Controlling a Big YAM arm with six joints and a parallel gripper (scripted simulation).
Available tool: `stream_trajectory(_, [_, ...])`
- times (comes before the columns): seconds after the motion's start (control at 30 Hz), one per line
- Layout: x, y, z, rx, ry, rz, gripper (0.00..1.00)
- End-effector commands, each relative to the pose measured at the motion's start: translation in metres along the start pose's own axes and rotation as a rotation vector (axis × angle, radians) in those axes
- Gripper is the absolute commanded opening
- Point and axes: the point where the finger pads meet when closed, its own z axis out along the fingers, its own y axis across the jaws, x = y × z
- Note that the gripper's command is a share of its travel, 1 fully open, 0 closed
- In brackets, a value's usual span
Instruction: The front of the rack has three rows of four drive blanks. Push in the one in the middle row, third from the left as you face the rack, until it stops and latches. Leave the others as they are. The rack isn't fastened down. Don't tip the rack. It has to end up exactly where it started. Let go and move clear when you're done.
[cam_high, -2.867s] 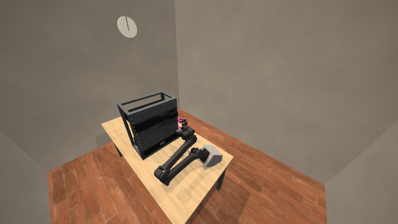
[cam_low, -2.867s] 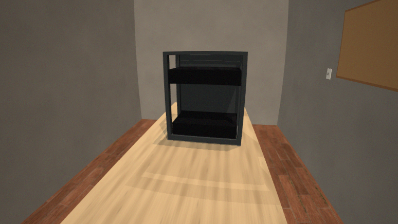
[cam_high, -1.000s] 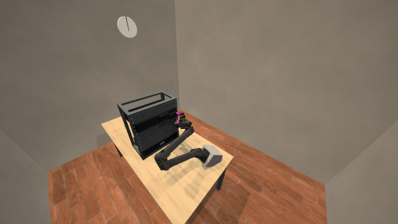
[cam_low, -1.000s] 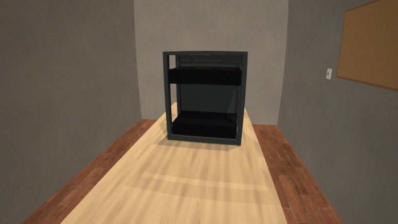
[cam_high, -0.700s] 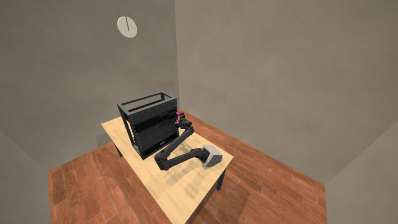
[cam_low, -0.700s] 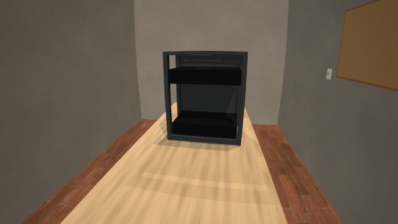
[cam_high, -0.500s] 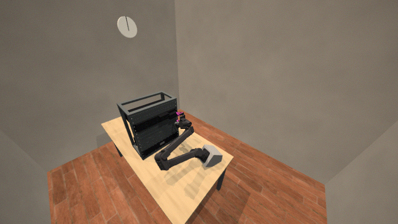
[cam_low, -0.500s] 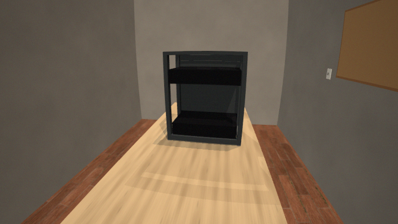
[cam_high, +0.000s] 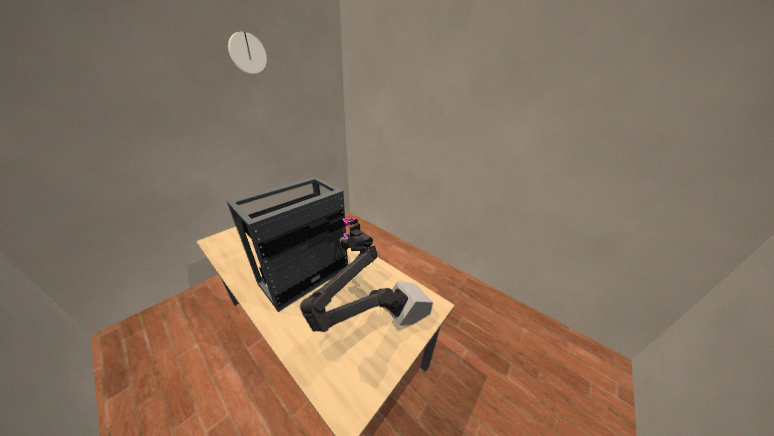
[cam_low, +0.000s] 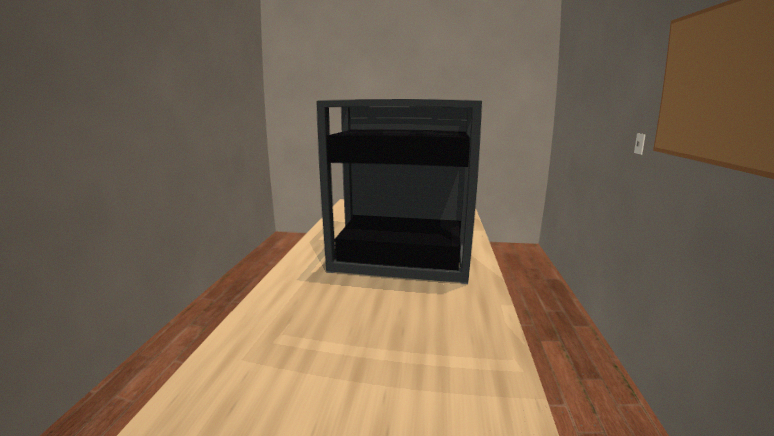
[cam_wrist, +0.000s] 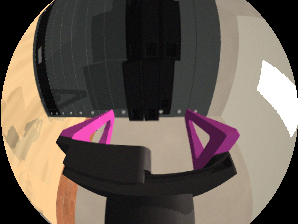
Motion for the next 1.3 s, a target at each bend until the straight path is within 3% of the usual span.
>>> stream_trajectory(0.0, [-0.0105, -0.019, 0.0129, 0.009, -0.027, -0.05, 1.0])
stream_trajectory(0.67, [-0.0105, -0.019, 0.0129, 0.009, -0.027, -0.05, 1.0])
stream_trajectory(0.7, [-0.0105, -0.019, 0.0129, 0.009, -0.027, -0.05, 0.0])
stream_trajectory(1.27, [-0.0105, -0.019, 0.0129, 0.009, -0.027, -0.05, 0.0])
